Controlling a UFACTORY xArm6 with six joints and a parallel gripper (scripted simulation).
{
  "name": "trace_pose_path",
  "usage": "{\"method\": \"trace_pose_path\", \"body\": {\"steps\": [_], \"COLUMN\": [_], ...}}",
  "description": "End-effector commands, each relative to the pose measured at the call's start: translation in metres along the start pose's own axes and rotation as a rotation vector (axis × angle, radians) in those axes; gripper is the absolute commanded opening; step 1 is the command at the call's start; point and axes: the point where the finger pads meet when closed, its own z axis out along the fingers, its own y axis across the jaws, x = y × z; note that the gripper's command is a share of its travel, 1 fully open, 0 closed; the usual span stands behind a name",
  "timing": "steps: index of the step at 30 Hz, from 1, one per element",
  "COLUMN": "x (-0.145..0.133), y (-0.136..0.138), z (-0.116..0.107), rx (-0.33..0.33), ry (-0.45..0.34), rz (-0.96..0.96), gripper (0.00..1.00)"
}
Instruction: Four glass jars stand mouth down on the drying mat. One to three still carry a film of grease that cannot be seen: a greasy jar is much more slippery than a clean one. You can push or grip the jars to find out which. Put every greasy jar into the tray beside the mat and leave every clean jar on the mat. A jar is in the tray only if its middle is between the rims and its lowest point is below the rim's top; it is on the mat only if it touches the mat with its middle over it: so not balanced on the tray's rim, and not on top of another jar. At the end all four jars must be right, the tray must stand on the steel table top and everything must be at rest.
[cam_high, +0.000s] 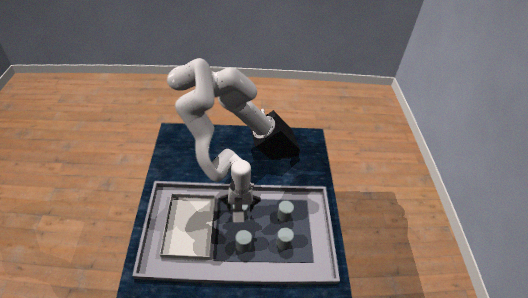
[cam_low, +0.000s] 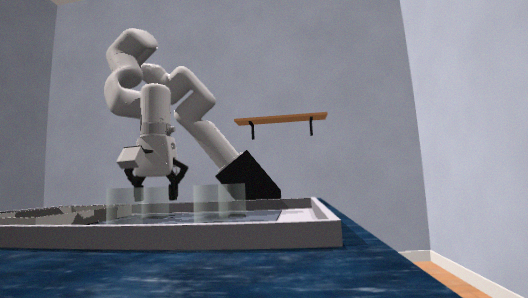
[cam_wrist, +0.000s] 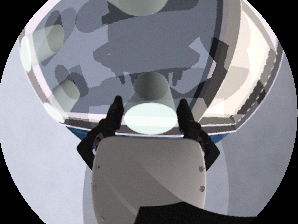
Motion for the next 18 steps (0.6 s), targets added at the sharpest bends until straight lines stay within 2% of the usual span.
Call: {"method": "trace_pose_path", "body": {"steps": [1, 2, 3, 18], "x": [0.0015, 0.0015, 0.0015, 0.0015], "y": [0.0001, 0.0001, 0.0001, 0.0001], "z": [0.0003, 0.0003, 0.0003, 0.0003], "rx": [0.000, 0.000, 0.000, 0.000], "ry": [0.004, 0.004, 0.004, 0.004], "rz": [0.001, 0.001, 0.001, 0.001], "gripper": [1.00, 1.00, 0.91, 0.91]}}
